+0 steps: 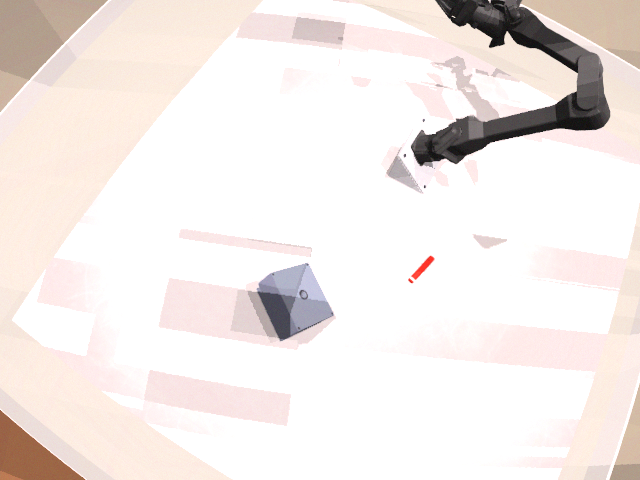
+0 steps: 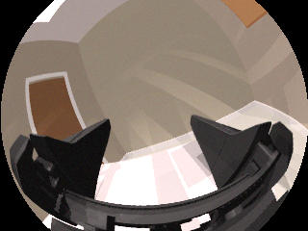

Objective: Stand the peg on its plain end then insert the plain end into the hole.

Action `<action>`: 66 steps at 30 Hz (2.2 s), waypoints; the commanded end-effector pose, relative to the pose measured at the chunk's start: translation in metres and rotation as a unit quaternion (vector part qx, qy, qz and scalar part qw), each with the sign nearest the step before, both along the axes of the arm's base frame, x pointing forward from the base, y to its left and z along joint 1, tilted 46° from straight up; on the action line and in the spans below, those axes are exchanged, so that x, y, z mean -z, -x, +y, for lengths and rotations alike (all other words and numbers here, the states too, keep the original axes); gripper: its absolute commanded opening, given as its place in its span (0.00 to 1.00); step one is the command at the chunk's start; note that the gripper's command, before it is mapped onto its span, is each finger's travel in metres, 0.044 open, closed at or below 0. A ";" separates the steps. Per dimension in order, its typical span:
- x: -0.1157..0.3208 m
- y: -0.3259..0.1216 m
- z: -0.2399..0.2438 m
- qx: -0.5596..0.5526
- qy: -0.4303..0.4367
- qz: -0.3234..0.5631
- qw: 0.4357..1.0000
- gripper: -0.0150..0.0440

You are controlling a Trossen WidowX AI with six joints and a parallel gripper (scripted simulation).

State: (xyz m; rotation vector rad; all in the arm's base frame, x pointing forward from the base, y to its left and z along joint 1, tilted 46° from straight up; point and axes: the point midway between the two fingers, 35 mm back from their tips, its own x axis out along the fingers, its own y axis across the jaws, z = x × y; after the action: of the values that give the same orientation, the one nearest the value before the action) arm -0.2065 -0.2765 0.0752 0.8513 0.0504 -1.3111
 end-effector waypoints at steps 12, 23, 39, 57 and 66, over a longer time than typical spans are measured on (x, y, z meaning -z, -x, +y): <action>-0.007 -0.112 -0.048 -0.168 -0.035 -0.011 0.985 1.00; -0.005 -0.240 -0.049 -0.312 -0.126 -0.034 0.941 1.00; -0.013 -0.395 0.023 -0.495 -0.237 -0.024 0.836 1.00; -0.028 -0.494 0.193 -0.672 -0.357 0.065 0.645 1.00; -0.039 -0.497 0.288 -0.733 -0.397 0.136 0.536 1.00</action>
State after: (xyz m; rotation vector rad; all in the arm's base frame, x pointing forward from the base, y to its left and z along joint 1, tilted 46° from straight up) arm 0.2923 -0.0178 0.1099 0.9230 1.3345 0.3121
